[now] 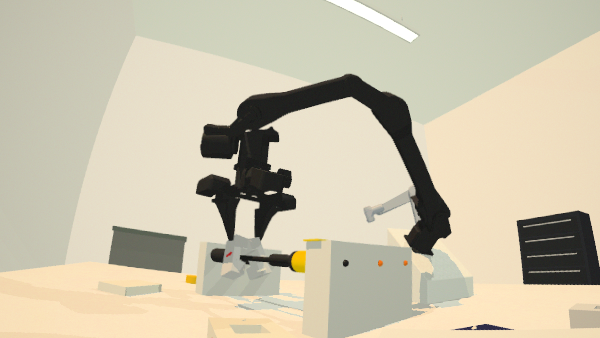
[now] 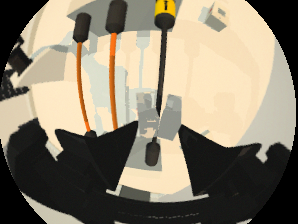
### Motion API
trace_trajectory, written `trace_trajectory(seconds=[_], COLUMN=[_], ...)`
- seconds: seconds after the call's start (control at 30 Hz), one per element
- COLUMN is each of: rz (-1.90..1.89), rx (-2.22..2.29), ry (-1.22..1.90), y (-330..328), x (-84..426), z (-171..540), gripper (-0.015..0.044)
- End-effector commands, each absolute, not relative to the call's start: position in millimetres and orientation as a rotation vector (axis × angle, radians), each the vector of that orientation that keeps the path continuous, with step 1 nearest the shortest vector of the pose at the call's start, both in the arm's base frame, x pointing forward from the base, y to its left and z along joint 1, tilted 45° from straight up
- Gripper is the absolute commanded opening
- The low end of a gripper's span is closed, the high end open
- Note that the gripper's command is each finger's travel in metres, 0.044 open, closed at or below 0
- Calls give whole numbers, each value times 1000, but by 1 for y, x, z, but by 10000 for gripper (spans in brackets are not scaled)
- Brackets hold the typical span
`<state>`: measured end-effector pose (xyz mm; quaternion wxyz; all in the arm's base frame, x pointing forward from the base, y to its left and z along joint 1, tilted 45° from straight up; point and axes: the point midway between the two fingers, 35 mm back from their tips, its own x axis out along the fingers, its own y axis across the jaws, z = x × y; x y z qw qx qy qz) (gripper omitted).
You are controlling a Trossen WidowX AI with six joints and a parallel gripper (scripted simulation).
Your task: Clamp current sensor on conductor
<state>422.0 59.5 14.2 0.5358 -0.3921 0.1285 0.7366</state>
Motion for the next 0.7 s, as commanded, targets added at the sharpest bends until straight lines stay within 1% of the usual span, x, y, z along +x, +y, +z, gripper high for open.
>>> trace_trajectory(seconds=[0.0,0.33,0.57,0.67], rz=[1753,1753,1753,1753], rx=[-937,-937,-937,-931], ry=[304,304,304,306], y=[59,59,59,72], x=[423,423,423,420], z=[15,15,15,-1], gripper=[184,440,440,440])
